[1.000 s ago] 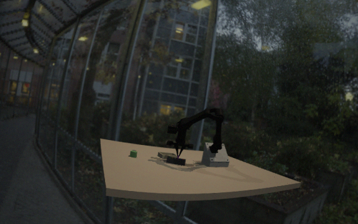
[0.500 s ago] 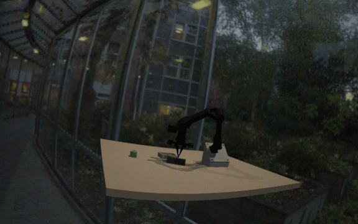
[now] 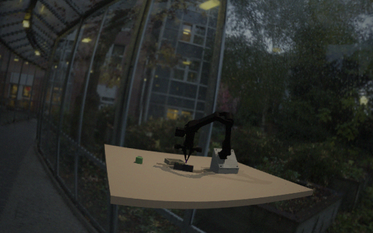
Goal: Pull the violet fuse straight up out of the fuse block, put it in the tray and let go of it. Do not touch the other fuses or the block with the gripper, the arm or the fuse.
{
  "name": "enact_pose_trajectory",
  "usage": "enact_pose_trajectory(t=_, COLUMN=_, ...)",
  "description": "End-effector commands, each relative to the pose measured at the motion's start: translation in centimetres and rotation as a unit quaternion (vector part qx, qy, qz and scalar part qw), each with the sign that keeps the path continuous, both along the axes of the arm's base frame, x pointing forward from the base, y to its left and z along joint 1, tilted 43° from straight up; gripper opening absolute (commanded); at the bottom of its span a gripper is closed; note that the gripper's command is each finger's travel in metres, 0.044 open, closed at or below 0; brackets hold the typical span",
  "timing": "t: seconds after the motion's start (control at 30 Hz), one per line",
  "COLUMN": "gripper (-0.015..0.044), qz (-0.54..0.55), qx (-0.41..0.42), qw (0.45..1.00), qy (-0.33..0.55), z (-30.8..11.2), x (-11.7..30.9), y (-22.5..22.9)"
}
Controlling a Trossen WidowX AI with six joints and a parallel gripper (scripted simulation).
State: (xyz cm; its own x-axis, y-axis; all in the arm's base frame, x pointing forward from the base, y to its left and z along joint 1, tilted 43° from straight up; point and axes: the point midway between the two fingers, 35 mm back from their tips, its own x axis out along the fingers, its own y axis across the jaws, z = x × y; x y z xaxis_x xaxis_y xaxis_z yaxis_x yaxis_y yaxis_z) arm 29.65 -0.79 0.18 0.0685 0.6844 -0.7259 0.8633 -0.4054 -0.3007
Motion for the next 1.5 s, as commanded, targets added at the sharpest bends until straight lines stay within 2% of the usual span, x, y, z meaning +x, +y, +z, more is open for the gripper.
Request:
enact_pose_trajectory(t=0.0, gripper=0.0000, qz=0.001, qx=-0.005, qw=1.000, qy=-0.006, z=0.6, x=0.2, y=-0.7)
enact_pose_trajectory(t=0.5, gripper=0.0000, qz=0.001, qx=-0.005, qw=1.000, qy=-0.006, z=1.3, x=0.2, y=-1.7)
enact_pose_trajectory(t=1.0, gripper=0.0000, qz=-0.002, qx=-0.015, qw=1.000, qy=-0.006, z=-3.7, x=1.2, y=-8.2)
enact_pose_trajectory(t=1.47, gripper=0.0000, qz=0.000, qx=-0.015, qw=1.000, qy=-0.006, z=-9.2, x=0.2, y=-14.0)
